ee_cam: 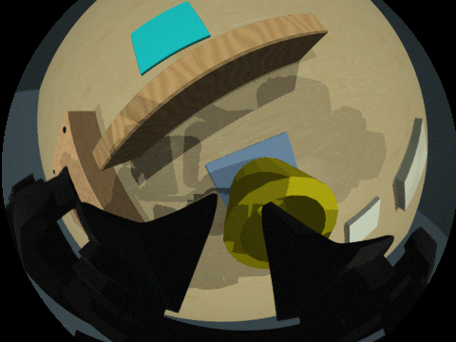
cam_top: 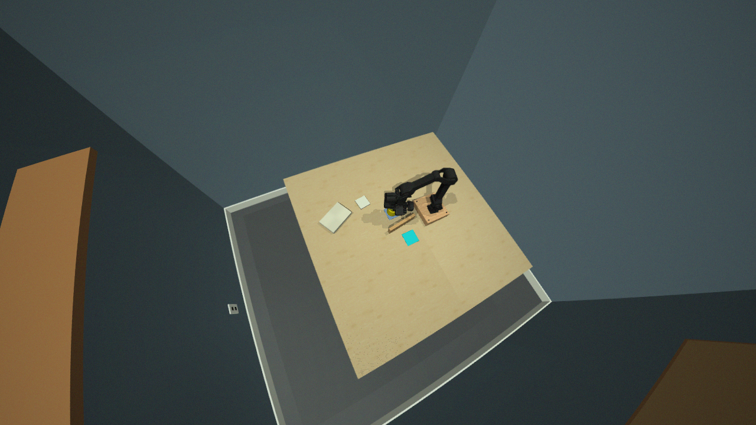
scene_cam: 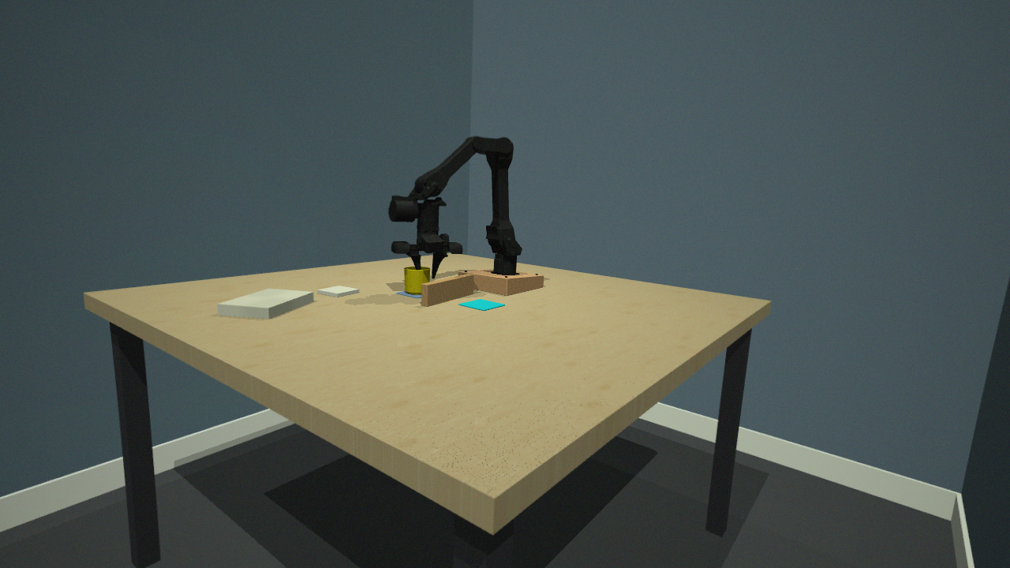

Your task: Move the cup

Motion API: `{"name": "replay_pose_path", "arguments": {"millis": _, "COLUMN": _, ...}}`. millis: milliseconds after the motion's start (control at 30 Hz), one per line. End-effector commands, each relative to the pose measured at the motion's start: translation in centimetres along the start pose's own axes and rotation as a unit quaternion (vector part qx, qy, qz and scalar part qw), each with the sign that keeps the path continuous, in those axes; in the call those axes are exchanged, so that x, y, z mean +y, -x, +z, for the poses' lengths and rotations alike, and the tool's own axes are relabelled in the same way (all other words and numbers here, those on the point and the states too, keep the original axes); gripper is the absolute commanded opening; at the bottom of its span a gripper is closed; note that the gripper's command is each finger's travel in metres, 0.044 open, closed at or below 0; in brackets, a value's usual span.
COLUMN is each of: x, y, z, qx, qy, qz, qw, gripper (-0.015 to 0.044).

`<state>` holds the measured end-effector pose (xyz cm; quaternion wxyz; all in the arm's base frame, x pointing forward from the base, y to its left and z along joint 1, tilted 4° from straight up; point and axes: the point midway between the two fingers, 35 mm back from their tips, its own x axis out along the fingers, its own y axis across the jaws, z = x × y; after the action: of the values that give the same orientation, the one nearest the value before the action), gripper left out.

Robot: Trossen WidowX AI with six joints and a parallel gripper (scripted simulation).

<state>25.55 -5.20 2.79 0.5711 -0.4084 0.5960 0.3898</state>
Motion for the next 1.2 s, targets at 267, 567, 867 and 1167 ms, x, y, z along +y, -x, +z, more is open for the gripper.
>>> {"name": "replay_pose_path", "arguments": {"millis": 267, "x": 0.41, "y": -0.93, "z": -0.17, "qx": 0.005, "qy": 0.004, "qz": 0.009, "qw": 1.000, "gripper": 0.0166}}
{"name": "replay_pose_path", "arguments": {"millis": 567, "x": 0.41, "y": -0.93, "z": -0.17, "qx": 0.005, "qy": 0.004, "qz": 0.009, "qw": 1.000, "gripper": 0.0166}}
{"name": "replay_pose_path", "arguments": {"millis": 867, "x": 0.30, "y": -0.73, "z": -0.06, "qx": 0.001, "qy": 0.001, "qz": 0.006, "qw": 1.000, "gripper": 0.0113}}
{"name": "replay_pose_path", "arguments": {"millis": 1167, "x": 0.30, "y": -0.73, "z": -0.06, "qx": 0.001, "qy": 0.001, "qz": 0.006, "qw": 1.000, "gripper": 0.0053}}
